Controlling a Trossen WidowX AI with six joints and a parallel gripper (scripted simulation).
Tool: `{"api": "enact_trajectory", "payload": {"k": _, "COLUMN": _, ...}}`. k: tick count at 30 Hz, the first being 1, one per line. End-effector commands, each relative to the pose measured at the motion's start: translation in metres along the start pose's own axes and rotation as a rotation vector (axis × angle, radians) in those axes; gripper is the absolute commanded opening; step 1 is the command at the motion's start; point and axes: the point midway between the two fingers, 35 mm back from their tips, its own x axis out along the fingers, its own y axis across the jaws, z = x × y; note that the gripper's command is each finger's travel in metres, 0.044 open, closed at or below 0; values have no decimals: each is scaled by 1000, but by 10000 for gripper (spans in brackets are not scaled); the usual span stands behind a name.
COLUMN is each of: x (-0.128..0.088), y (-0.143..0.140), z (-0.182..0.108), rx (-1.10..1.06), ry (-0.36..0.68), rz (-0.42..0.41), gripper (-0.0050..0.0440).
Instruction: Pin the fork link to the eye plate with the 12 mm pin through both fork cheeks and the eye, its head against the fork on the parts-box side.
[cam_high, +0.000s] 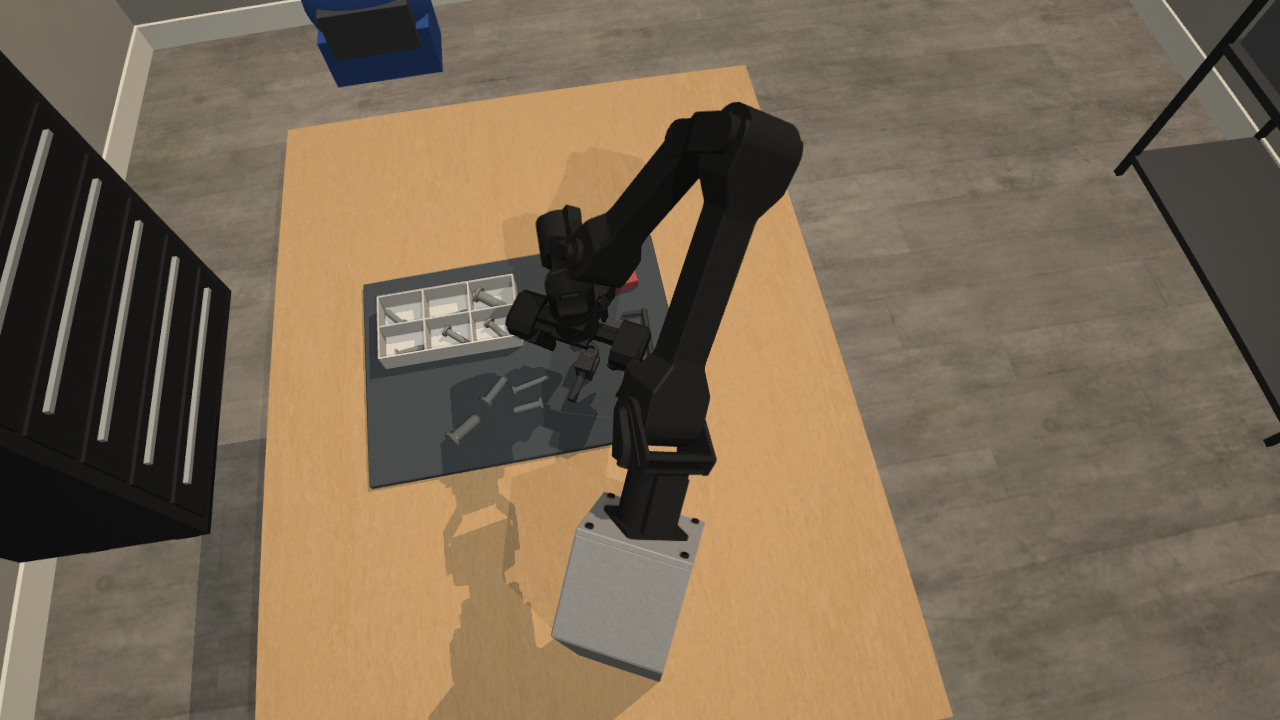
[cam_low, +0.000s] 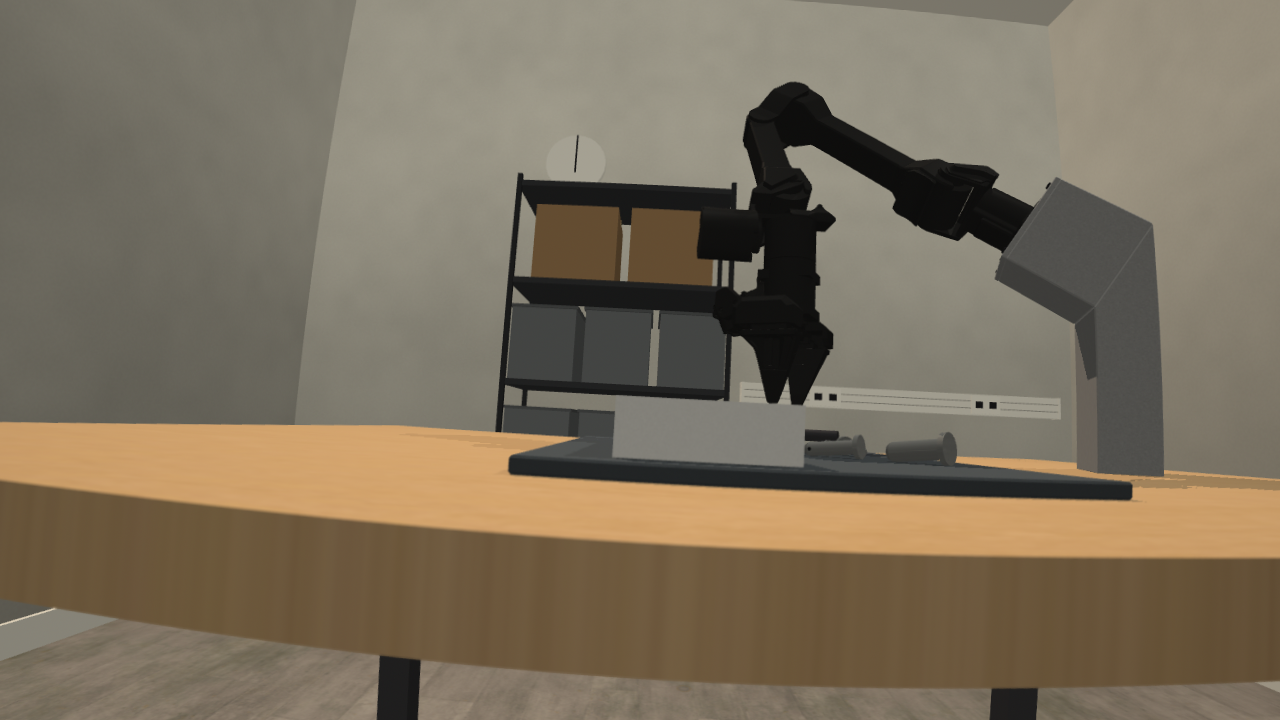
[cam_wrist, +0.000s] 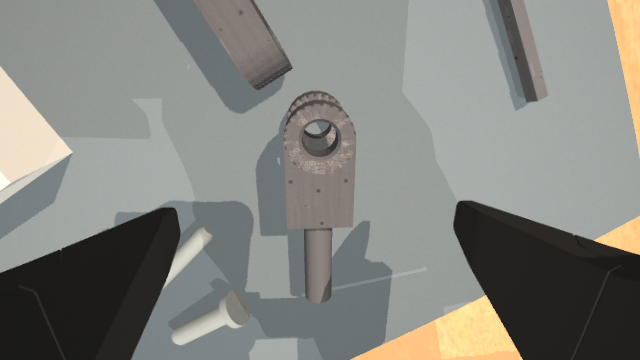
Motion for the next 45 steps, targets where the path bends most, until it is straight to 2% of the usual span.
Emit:
{"api": "enact_trajectory", "payload": {"k": 1, "x": 0, "y": 1, "z": -2, "rx": -3, "ry": 2, "rz": 5, "gripper": 440}}
{"api": "enact_trajectory", "payload": {"k": 36, "x": 0, "y": 1, "z": -1, "rx": -3, "ry": 2, "rz": 5, "gripper": 440}}
{"api": "enact_trajectory", "payload": {"k": 37, "x": 0, "y": 1, "z": -1, "rx": -3, "ry": 2, "rz": 5, "gripper": -50}}
{"api": "enact_trajectory", "payload": {"k": 45, "x": -2, "y": 3, "z": 1, "rx": 3, "ry": -3, "rz": 4, "gripper": -50}}
